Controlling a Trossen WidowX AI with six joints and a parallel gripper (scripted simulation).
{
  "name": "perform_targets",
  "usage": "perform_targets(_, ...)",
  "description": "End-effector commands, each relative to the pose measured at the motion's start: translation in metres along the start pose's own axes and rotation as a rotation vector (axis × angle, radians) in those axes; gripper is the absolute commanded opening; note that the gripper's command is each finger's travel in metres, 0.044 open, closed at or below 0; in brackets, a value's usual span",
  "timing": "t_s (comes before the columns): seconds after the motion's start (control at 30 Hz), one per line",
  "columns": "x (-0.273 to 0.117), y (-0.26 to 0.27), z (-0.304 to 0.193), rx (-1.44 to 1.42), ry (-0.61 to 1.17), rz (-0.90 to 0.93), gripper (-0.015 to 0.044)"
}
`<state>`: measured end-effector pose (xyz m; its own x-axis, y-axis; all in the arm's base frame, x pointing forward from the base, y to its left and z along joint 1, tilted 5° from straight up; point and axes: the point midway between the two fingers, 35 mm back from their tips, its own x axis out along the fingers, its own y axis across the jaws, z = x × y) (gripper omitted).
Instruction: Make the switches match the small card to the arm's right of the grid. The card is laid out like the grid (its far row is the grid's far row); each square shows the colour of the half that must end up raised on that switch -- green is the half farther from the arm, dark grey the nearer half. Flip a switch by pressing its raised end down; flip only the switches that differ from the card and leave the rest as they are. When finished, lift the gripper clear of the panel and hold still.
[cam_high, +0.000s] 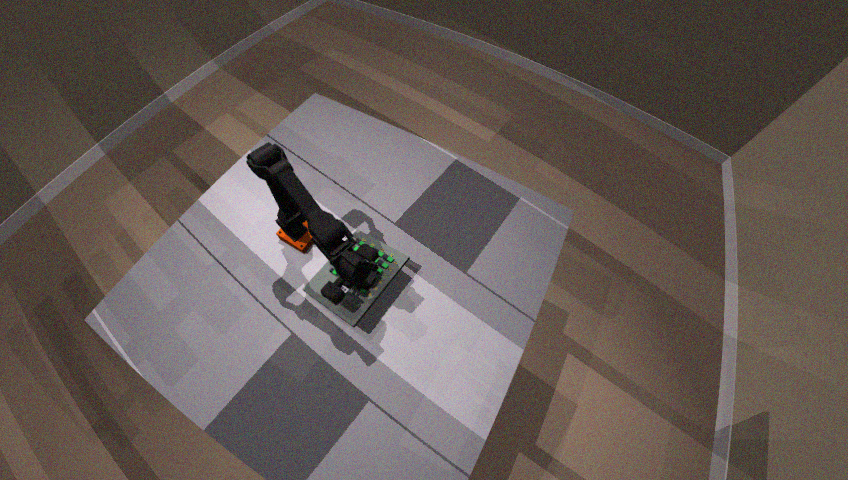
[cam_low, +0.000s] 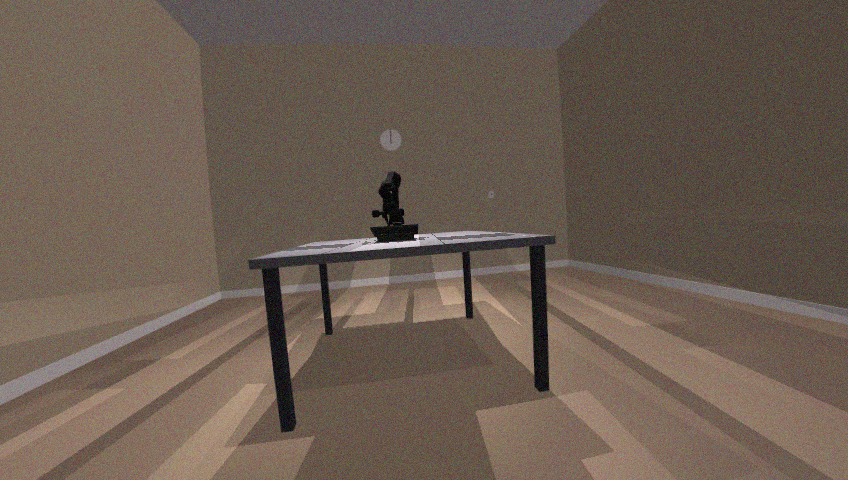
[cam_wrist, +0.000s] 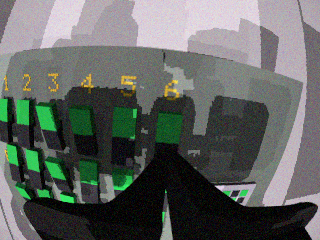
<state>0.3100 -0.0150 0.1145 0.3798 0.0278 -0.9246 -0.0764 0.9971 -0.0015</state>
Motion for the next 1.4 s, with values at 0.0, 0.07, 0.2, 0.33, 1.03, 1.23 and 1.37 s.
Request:
perform_targets(0.0, 0.002, 0.001, -0.001, 0.001, 0.003, 0.003, 0.0)
perform_targets(0.07, 0.002, 0.001, -0.001, 0.001, 0.003, 0.003, 0.0)
perform_targets(0.2, -0.002, 0.0, 0.0, 0.0, 0.001, 0.0, 0.0)
perform_targets(0.33, -0.052, 0.0, 0.003, 0.001, 0.025, 0.003, 0.0)
perform_targets(1.03, -0.062, 0.078, -0.019, 0.004, 0.034, 0.012, 0.0)
perform_targets(1.23, -0.029, 0.078, -0.019, 0.004, 0.057, 0.012, 0.0)
perform_targets(1.37, -0.029, 0.078, -0.019, 0.004, 0.057, 0.012, 0.0)
